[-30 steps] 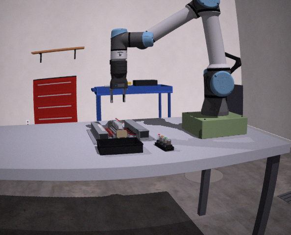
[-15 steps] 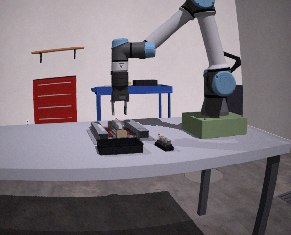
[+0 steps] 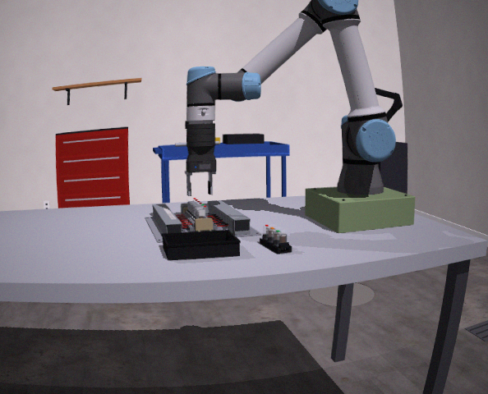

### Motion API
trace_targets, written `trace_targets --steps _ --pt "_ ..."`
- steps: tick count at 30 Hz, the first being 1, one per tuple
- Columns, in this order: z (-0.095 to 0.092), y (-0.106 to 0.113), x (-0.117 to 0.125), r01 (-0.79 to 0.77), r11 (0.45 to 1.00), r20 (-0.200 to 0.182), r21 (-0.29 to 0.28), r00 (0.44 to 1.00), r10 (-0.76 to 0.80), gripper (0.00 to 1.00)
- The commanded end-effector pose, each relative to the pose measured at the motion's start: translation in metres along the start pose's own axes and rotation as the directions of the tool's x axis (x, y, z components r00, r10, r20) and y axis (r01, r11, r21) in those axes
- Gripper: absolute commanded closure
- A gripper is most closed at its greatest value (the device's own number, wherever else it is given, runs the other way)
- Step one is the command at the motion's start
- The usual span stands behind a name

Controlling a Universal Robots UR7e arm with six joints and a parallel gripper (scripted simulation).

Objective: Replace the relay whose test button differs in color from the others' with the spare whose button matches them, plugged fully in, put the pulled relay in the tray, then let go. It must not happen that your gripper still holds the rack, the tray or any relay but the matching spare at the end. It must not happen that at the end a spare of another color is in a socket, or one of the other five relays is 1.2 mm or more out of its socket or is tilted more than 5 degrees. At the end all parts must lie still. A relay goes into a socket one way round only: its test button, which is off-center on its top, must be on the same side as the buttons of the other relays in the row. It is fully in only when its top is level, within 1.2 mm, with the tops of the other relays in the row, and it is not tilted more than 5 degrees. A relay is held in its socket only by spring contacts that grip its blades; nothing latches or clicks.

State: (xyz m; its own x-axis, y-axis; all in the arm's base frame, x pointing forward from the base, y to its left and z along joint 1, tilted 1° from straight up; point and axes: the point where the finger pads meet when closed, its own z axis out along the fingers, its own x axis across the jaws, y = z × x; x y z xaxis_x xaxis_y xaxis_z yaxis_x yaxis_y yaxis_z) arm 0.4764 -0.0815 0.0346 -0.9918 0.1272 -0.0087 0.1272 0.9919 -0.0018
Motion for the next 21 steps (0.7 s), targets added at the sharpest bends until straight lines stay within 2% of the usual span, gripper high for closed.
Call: trace_targets --steps 1,8,21 --pt "-0.0002 0.0 -0.0006 0.0 1.0 0.002 0.001 1.0 0.0 0.0" --pt "-0.0074 -0.003 -0.0003 0.0 1.0 0.002 0.0 1.0 0.0 0.0" --pt "-0.008 -0.0033 -0.0003 0.0 1.0 0.002 0.001 1.0 0.0 0.0"
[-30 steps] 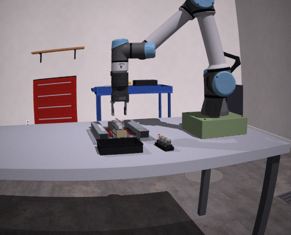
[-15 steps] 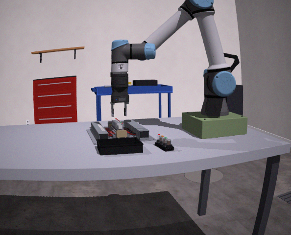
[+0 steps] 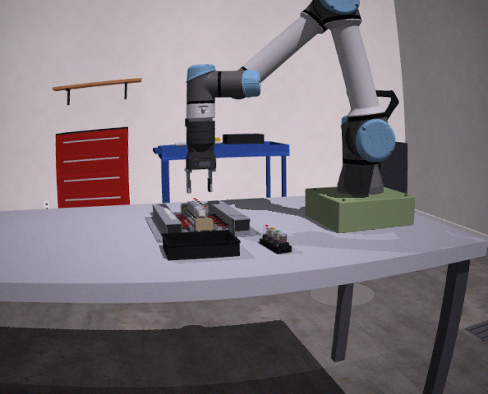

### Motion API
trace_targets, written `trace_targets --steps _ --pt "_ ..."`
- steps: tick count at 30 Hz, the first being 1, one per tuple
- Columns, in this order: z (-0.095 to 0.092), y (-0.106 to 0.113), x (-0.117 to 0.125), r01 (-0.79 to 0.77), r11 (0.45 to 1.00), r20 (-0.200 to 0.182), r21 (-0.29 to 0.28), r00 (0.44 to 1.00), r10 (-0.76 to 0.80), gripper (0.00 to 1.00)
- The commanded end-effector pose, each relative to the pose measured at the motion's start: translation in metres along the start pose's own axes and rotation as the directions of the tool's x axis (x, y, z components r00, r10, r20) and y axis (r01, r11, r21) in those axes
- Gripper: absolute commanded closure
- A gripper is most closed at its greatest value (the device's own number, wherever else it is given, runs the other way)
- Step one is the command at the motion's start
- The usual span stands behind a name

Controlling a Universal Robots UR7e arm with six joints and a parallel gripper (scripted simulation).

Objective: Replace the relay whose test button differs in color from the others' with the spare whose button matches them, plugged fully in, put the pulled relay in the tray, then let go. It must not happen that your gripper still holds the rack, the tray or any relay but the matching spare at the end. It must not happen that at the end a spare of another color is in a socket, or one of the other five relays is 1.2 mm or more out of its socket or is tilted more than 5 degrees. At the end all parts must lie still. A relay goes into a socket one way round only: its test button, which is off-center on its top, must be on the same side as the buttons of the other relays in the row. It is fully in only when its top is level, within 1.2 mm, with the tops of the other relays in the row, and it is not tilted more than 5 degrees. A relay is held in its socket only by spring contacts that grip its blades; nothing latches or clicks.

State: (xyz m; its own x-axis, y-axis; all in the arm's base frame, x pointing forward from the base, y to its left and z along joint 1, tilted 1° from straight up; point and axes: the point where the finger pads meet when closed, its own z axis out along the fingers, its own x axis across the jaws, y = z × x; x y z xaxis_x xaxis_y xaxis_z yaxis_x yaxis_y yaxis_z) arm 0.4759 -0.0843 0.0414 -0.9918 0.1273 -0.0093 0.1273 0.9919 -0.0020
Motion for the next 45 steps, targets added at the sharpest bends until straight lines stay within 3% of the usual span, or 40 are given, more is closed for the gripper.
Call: trace_targets --steps 1,33,38,45 --pt "-0.002 -0.001 0.0 0.0 1.0 0.001 0.0 1.0 0.0 0.0" --pt "-0.006 -0.003 0.0 0.0 1.0 0.001 0.0 1.0 0.0 0.0" --pt "0.039 -0.004 0.0 0.0 1.0 0.001 0.0 1.0 0.0 0.0" --pt "0.039 -0.004 0.0 0.0 1.0 0.001 0.0 1.0 0.0 0.0"
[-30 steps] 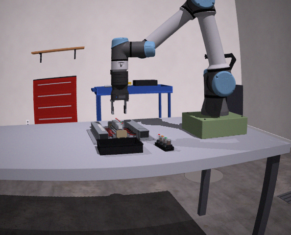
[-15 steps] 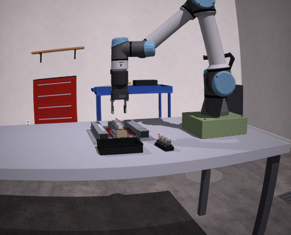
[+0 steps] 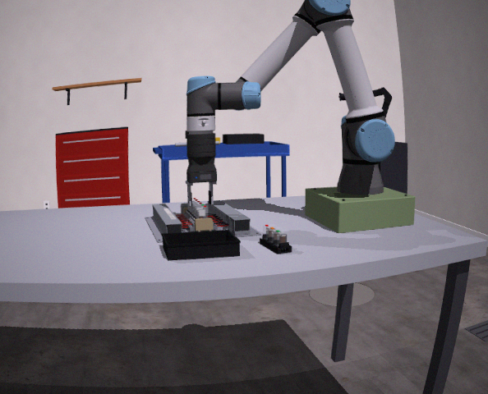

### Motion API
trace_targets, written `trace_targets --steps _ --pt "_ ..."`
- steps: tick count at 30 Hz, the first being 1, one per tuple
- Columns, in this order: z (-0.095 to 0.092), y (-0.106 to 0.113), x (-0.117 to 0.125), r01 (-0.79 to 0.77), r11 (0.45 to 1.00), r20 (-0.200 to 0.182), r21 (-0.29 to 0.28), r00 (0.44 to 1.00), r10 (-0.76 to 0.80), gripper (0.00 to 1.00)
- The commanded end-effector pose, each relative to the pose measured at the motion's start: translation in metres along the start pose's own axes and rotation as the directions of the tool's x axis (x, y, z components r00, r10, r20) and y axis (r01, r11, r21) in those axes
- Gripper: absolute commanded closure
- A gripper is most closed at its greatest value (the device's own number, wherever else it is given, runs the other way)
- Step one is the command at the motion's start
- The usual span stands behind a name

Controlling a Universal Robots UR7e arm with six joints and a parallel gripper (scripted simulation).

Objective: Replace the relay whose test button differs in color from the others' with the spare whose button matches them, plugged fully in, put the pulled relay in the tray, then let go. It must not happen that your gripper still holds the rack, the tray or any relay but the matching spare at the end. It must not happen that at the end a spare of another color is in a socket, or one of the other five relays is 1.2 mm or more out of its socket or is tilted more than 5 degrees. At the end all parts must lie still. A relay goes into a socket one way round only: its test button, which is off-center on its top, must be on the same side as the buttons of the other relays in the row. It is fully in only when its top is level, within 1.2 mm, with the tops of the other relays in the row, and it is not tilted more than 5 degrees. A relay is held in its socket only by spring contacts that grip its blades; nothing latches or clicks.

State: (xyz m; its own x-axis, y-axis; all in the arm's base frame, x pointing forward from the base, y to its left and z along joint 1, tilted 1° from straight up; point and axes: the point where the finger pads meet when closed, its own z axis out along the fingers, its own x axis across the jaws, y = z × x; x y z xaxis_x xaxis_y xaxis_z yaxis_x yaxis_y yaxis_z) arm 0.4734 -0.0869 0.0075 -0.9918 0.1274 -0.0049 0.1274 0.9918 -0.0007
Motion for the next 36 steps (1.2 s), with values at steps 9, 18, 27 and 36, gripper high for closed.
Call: trace_targets --steps 9,18,27,36 --pt "0.0031 -0.0007 -0.0026 0.0 1.0 0.005 0.002 1.0 0.0 0.0" --pt "0.0029 -0.0007 -0.0028 0.0 1.0 0.006 0.002 1.0 0.0 0.0" --pt "-0.0019 -0.0005 -0.0027 0.0 1.0 0.006 0.002 1.0 0.0 0.0" --pt "-0.0019 -0.0005 -0.0027 0.0 1.0 0.006 0.002 1.0 0.0 0.0"
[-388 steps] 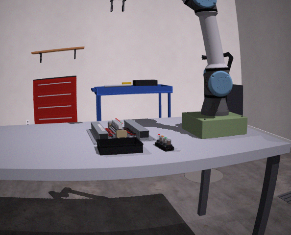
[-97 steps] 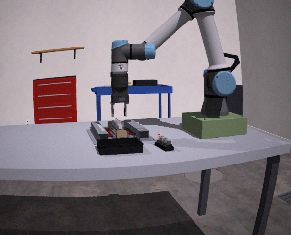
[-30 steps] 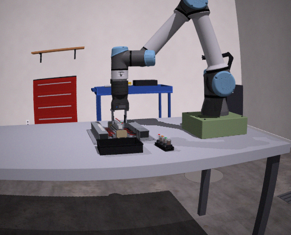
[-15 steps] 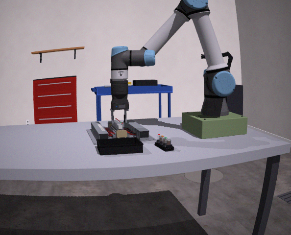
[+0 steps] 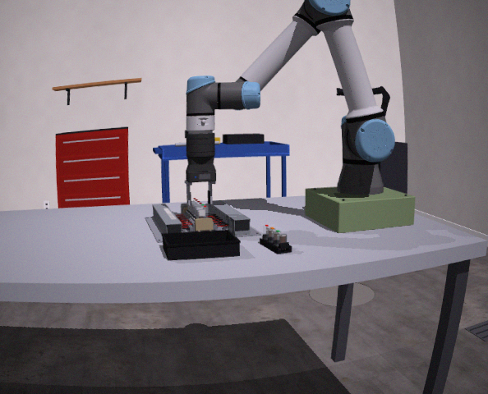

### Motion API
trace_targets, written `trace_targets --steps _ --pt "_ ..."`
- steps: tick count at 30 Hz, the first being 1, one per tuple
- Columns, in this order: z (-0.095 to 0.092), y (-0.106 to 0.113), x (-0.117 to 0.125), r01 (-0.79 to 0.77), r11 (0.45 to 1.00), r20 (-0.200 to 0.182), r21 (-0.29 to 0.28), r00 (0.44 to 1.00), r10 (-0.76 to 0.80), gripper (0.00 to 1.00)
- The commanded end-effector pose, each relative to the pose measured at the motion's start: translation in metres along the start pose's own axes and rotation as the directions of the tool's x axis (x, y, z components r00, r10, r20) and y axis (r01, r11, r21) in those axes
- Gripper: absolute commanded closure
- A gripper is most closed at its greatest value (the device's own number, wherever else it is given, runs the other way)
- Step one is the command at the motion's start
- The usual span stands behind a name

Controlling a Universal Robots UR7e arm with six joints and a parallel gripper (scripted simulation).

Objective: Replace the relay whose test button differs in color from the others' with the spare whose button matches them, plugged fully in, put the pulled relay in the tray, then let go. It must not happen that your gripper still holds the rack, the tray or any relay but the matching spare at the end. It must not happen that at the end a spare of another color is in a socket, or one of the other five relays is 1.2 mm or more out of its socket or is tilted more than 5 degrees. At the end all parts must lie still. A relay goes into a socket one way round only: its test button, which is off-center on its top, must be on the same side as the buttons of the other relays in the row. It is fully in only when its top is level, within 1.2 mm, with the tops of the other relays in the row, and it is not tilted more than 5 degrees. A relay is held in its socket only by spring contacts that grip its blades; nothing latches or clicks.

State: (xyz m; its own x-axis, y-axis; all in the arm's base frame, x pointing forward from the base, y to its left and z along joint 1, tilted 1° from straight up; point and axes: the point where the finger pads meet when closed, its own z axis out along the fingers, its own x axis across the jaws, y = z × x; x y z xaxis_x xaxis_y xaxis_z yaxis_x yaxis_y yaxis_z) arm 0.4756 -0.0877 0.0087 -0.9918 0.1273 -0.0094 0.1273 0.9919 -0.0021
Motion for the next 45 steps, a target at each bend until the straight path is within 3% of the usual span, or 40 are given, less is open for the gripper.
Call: trace_targets --steps 1,37,45 --pt "-0.0008 -0.0001 -0.0004 0.0 1.0 0.001 0.0 1.0 0.0 0.0" --pt "-0.0044 0.0 -0.0002 0.0 1.0 0.001 0.0 1.0 0.0 0.0" --pt "0.0036 0.0 -0.0002 0.0 1.0 0.001 0.0 1.0 0.0 0.0"
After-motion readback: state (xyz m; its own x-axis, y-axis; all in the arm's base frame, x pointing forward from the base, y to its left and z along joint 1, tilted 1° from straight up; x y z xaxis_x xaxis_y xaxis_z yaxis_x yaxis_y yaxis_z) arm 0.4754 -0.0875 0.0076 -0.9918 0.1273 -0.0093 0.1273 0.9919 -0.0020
